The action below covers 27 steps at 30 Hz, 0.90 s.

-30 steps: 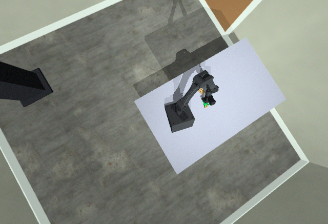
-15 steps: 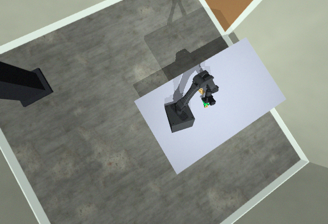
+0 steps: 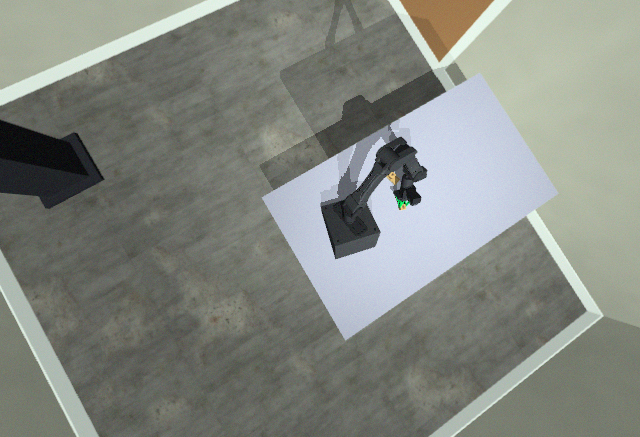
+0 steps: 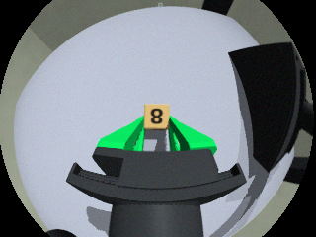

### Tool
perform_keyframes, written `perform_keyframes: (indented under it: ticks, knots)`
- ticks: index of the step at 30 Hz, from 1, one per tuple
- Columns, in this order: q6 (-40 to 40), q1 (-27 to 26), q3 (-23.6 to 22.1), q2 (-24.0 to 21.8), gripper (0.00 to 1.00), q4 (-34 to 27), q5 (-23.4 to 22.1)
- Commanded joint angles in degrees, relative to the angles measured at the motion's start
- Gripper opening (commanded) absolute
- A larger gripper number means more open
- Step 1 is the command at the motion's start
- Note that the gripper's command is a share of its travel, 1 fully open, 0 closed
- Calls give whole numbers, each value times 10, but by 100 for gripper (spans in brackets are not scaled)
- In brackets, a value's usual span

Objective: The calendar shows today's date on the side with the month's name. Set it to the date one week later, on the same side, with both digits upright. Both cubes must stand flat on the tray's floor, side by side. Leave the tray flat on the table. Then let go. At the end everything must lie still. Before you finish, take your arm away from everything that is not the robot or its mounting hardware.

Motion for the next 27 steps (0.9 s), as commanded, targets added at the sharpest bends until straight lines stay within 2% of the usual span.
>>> perform_keyframes:
  ticks: [1,15,27]
  knots:
    - [-14,-21,-3,-36,26,-27,8]
    - [-53,-59,27,-98,26,-94,12]
    - [-57,-63,24,-99,26,-101,12]
